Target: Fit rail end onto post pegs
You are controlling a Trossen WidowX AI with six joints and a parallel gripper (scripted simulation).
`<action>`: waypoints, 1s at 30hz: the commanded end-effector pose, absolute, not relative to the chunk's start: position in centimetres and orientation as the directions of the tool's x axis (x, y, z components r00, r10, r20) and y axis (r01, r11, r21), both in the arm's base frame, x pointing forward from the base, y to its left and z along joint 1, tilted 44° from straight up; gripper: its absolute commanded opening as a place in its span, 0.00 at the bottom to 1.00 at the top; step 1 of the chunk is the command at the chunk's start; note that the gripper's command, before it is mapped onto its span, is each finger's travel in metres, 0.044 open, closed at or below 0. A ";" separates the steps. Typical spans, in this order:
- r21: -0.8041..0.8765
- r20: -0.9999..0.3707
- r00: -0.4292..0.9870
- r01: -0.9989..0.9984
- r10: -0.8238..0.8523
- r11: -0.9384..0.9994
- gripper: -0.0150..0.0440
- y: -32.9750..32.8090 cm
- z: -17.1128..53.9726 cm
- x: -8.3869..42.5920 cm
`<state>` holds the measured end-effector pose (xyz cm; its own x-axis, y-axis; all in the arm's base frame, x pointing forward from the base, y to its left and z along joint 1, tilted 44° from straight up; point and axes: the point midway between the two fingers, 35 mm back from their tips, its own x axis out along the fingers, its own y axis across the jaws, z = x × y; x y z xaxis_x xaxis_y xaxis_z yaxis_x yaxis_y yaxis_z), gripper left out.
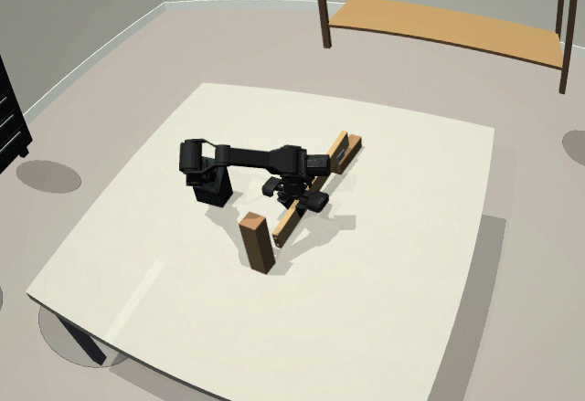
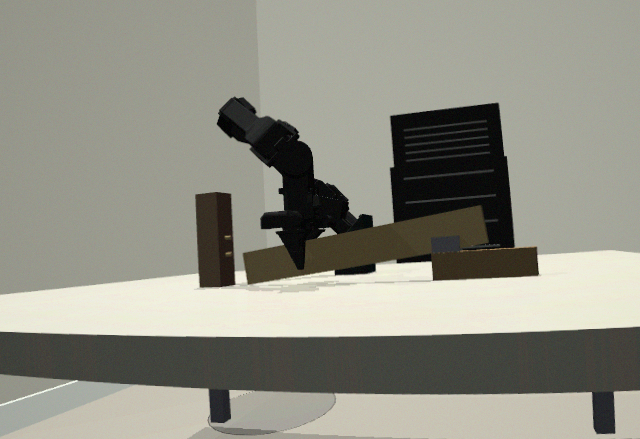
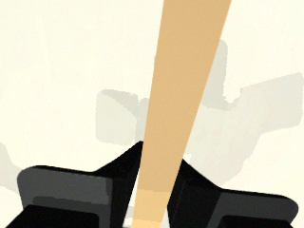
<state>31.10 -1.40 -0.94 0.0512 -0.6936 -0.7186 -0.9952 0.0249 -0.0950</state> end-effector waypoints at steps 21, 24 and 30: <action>-0.099 -0.720 0.058 -0.995 -0.692 0.020 0.25 -0.3 0.0 30.9; -0.099 -0.720 0.058 -0.995 -0.692 0.020 0.25 -0.2 0.1 30.9; -0.099 -0.720 0.058 -0.995 -0.692 0.020 0.25 0.0 0.3 30.9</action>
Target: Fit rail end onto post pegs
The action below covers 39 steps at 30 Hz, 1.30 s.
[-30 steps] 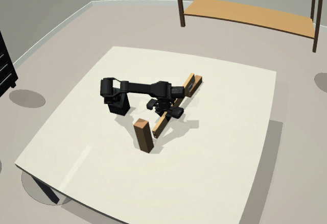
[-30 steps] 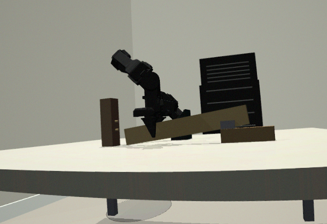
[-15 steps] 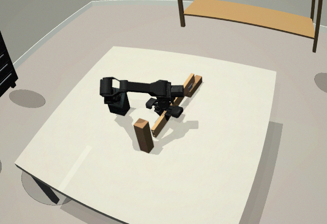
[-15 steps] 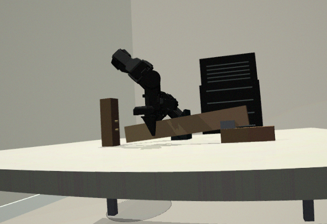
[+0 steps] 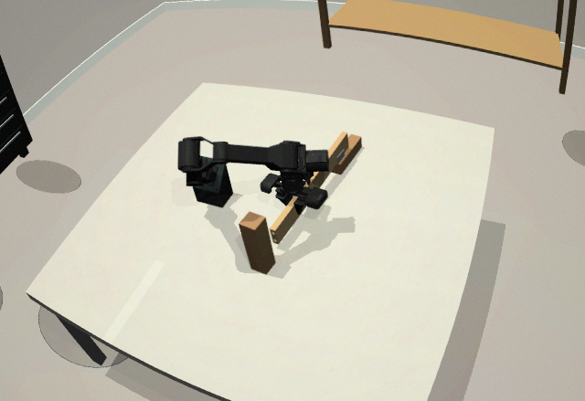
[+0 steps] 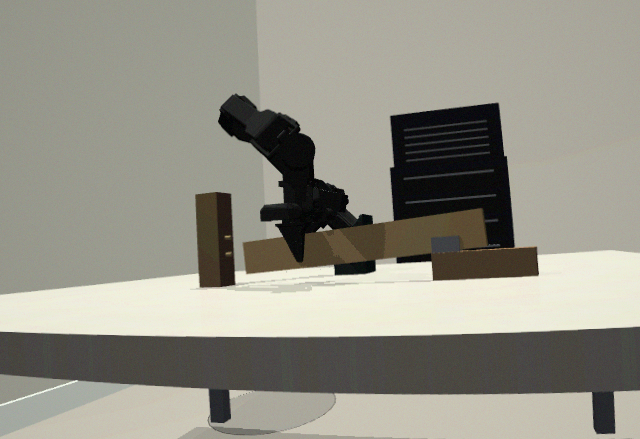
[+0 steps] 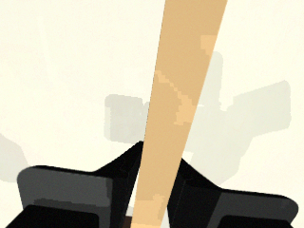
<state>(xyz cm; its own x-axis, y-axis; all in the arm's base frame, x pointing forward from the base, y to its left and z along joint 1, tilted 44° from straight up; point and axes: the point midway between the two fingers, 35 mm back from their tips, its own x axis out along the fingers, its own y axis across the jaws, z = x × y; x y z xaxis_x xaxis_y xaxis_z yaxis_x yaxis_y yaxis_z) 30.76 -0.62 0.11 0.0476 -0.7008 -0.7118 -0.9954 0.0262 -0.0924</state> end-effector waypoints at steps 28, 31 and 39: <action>-0.099 -0.720 0.058 -0.995 -0.691 0.020 0.25 1.0 1.3 30.9; -0.099 -0.720 0.058 -0.995 -0.691 0.020 0.25 1.1 1.4 30.9; -0.099 -0.720 0.058 -0.995 -0.691 0.020 0.25 1.1 1.5 30.8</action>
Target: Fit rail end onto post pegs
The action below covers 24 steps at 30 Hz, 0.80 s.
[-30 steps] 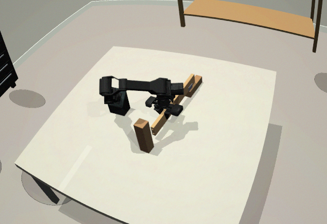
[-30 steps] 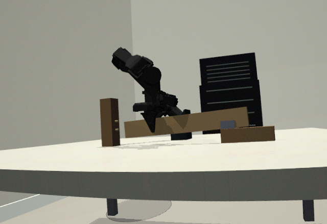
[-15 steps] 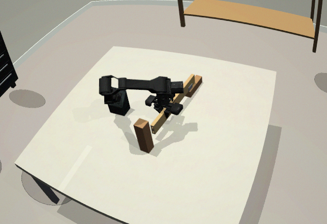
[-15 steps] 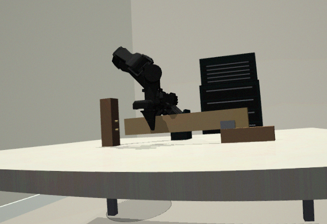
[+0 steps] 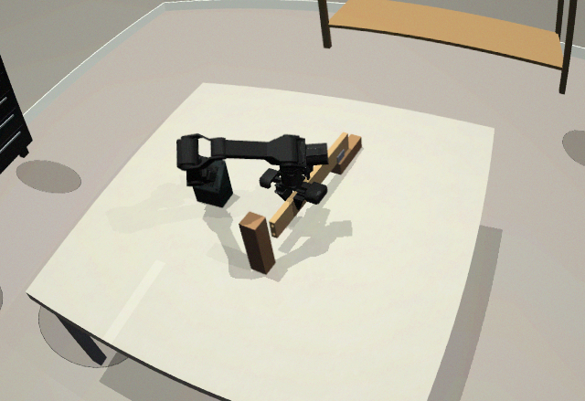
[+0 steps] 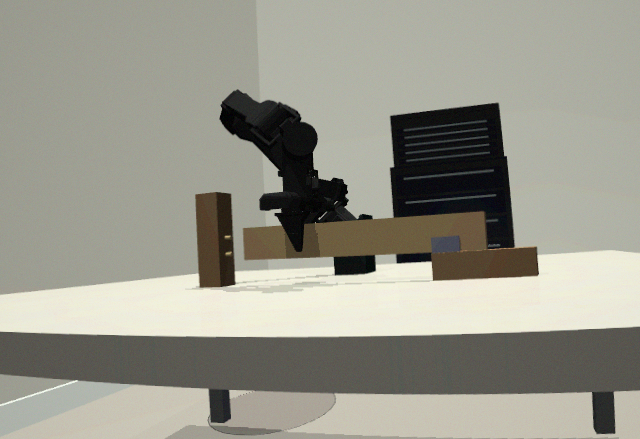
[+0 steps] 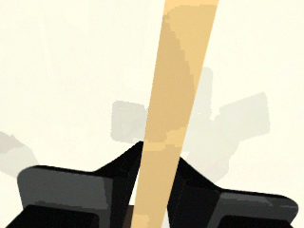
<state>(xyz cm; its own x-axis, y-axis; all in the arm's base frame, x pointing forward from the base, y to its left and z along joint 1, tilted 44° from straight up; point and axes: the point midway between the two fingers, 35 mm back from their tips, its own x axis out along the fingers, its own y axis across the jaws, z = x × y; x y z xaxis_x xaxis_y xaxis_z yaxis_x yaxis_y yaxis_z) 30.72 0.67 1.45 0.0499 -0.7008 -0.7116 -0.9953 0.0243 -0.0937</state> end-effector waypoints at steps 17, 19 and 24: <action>-0.099 -0.720 0.058 -0.995 -0.691 0.020 0.25 0.8 1.1 30.8; -0.099 -0.720 0.058 -0.995 -0.691 0.020 0.25 0.8 1.1 30.8; -0.099 -0.720 0.058 -0.995 -0.691 0.020 0.25 0.9 1.3 30.7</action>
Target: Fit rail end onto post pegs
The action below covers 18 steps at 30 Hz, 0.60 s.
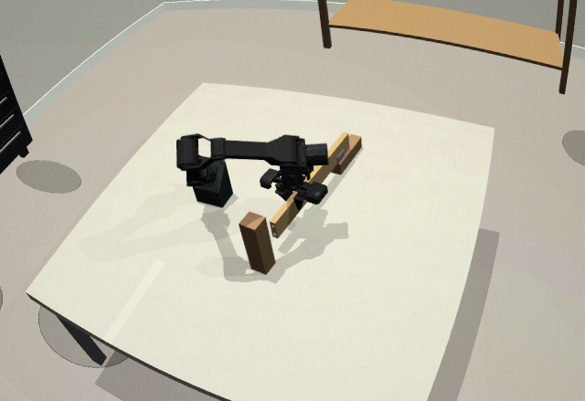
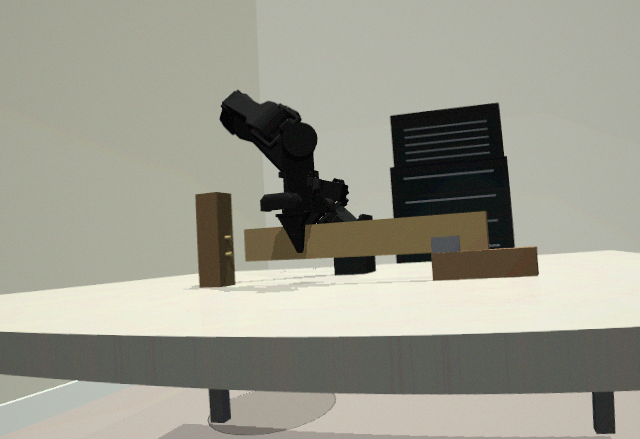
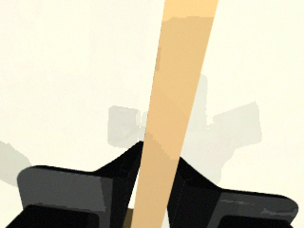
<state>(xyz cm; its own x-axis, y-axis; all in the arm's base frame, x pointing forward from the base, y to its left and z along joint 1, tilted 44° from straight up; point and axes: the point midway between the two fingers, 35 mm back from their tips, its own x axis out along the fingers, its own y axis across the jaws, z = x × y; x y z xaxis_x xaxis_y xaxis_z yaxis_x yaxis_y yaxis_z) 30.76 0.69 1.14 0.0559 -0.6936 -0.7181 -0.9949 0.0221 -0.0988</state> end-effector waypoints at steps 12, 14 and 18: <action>-0.099 -0.720 0.058 -0.995 -0.691 0.020 0.25 0.9 1.3 30.7; -0.099 -0.720 0.058 -0.995 -0.691 0.020 0.25 0.8 1.4 30.7; -0.099 -0.720 0.058 -0.995 -0.691 0.020 0.25 0.7 1.4 30.7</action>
